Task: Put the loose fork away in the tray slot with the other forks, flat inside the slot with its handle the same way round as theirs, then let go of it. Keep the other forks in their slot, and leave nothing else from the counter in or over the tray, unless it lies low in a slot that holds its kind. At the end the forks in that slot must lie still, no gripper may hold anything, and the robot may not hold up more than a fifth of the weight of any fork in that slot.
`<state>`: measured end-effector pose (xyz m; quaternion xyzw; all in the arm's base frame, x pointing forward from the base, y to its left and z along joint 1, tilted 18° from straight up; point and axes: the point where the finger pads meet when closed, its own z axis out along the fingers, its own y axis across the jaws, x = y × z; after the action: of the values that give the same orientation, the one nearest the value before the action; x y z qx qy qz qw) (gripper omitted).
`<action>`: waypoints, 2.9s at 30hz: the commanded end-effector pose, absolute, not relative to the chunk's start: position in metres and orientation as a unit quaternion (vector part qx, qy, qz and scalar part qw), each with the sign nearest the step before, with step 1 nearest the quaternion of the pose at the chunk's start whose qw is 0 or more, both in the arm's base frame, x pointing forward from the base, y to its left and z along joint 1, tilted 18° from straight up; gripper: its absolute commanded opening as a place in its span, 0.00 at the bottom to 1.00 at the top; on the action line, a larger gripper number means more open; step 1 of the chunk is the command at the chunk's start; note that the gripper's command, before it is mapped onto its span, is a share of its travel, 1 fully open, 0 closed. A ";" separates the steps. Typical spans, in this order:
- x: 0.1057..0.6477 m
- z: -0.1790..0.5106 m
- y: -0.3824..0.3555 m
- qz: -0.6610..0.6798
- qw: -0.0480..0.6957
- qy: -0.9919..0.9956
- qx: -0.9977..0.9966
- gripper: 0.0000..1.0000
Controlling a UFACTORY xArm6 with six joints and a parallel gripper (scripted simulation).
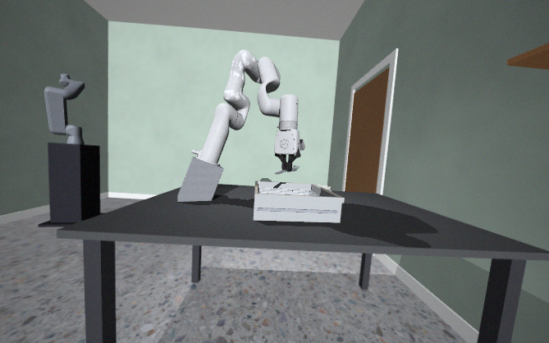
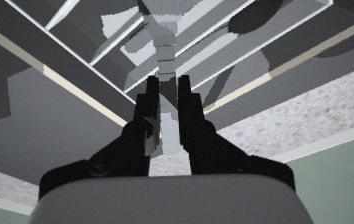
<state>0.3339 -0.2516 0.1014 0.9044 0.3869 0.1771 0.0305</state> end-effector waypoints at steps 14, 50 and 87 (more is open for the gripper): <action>0.335 0.102 -0.253 0.159 -0.038 -0.034 0.986 0.05; 0.336 0.103 -0.252 0.106 -0.044 -0.066 0.991 0.05; 0.358 0.034 -0.248 0.106 -0.044 -0.066 0.991 0.05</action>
<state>0.3541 -0.2463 0.0386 0.9915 -0.0658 0.1027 -0.0454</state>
